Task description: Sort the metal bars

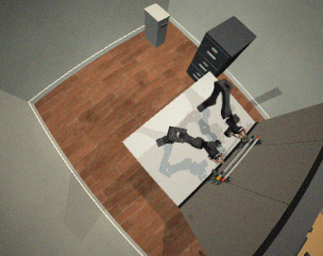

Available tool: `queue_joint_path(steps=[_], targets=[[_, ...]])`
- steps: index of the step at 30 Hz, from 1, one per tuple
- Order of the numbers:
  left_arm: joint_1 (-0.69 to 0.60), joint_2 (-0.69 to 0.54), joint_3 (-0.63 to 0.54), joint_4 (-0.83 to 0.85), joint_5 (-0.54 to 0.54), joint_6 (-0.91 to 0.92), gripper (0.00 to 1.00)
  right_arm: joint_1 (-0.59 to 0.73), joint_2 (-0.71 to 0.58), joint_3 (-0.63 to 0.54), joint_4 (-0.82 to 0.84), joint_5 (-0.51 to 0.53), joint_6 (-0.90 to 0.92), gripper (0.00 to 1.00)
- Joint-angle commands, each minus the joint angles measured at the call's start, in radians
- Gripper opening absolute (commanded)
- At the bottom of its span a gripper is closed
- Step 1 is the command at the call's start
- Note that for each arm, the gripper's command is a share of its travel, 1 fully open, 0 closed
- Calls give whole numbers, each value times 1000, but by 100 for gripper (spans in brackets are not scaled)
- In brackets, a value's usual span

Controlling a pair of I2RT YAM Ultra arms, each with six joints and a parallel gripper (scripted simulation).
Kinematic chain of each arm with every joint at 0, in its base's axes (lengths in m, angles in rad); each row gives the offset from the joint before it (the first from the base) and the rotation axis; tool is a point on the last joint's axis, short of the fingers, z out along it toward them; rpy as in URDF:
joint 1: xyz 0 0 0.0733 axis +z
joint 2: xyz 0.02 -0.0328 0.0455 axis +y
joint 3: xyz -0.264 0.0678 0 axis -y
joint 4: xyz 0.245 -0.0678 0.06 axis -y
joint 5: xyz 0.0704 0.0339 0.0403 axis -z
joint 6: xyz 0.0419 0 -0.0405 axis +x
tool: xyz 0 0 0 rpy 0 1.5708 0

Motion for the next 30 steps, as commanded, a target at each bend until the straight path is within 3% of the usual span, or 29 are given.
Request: queue_joint_path(steps=[1, 21, 30], targets=[[14, 18, -20, 50, 5, -1, 79, -11, 11, -14, 65, -7, 4, 78], [16, 90, -90, 192, 6, -1, 69, -12, 80, -78, 197, -8, 5, 69], [29, 131, -60, 205, 19, 0, 69, -30, 113, -51, 205, -26, 3, 69]])
